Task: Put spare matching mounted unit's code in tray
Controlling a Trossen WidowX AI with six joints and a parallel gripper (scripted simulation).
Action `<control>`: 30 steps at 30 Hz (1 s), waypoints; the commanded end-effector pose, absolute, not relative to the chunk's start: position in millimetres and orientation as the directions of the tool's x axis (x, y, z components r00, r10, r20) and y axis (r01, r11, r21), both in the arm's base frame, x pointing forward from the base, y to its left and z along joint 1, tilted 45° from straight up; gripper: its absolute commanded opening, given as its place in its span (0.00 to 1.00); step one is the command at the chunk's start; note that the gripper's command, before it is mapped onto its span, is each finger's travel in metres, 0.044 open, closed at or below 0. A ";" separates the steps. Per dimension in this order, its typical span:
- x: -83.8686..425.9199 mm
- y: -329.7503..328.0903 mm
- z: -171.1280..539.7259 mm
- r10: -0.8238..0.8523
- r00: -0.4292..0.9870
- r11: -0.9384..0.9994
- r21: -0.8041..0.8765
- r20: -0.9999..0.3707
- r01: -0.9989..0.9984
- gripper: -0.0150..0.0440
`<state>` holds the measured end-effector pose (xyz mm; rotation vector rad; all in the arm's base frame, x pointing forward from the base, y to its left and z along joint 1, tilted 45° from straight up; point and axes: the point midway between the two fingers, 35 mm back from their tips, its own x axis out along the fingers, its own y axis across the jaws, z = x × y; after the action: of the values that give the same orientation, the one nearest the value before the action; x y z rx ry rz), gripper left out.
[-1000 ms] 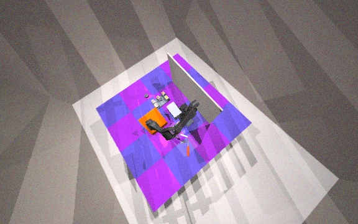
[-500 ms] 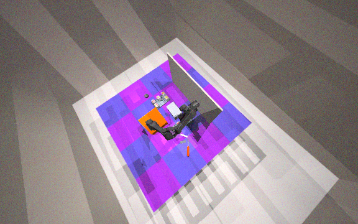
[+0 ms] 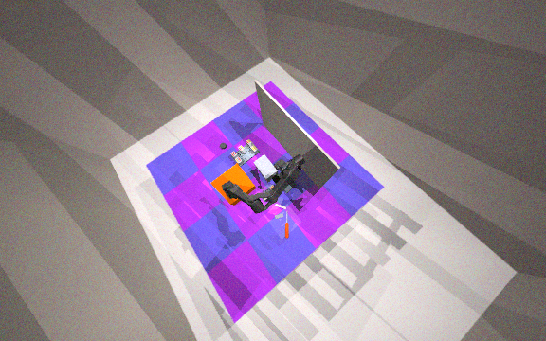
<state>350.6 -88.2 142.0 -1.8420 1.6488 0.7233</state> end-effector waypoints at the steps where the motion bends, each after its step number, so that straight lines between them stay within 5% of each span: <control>1: 350.9 -89.9 137.6 -0.691 0.098 -0.092 -0.047 -0.716 -0.995 0.25; 30: 356.8 -110.7 115.3 -0.689 0.098 -0.092 -0.047 -0.718 -0.995 0.25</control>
<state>357.0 -110.0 119.1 -1.8411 1.6496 0.7227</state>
